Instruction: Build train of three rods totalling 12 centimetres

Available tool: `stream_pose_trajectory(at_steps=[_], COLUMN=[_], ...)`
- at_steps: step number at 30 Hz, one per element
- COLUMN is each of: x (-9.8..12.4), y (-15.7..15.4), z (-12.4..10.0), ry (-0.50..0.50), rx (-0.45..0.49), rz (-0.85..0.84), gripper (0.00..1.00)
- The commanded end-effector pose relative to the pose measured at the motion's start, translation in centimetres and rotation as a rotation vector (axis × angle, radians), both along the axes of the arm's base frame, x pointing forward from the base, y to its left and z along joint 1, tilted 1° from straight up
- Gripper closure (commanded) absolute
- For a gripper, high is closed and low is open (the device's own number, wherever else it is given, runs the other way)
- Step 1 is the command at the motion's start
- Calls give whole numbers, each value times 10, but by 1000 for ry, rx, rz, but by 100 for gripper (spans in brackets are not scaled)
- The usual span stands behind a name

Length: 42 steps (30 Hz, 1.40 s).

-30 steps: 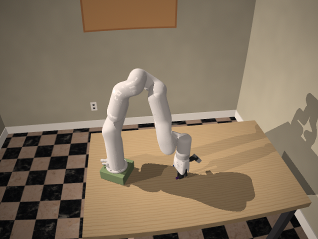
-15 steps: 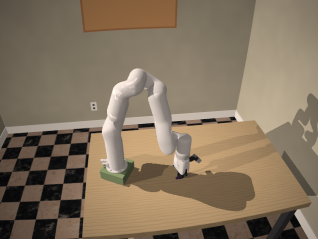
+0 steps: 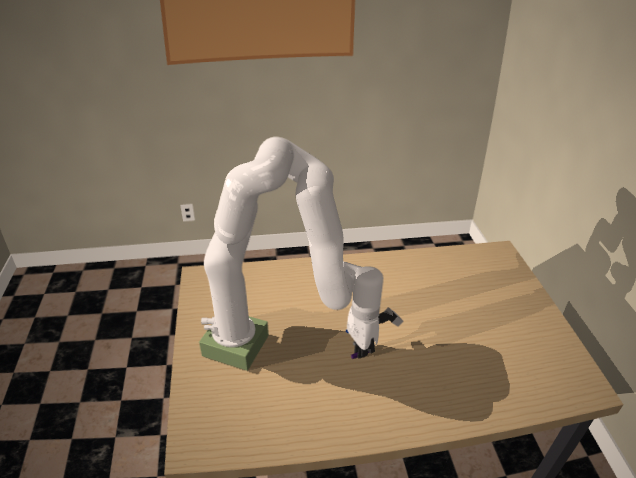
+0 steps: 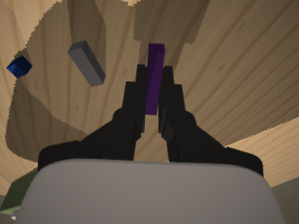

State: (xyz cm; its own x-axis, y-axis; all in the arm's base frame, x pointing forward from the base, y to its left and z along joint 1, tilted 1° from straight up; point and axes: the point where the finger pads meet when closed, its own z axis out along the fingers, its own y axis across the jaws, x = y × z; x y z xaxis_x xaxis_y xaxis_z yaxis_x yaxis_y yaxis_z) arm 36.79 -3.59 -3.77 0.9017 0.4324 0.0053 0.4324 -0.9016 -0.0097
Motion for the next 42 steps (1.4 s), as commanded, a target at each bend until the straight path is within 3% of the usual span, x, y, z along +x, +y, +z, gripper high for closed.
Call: stream_pose_trajectory(at_steps=[1,10,19,23,36,42], x=[1,1,1,1,1,17], y=[0,0,-1,-1,0,65], z=[1,15,80,97,101,102], ry=[-3,-3,-3,-3,-3,-6], rx=[0,0,0,0,0,-1], rz=[0,0,0,0,3,249], gripper=[96,96,96,96,96,96])
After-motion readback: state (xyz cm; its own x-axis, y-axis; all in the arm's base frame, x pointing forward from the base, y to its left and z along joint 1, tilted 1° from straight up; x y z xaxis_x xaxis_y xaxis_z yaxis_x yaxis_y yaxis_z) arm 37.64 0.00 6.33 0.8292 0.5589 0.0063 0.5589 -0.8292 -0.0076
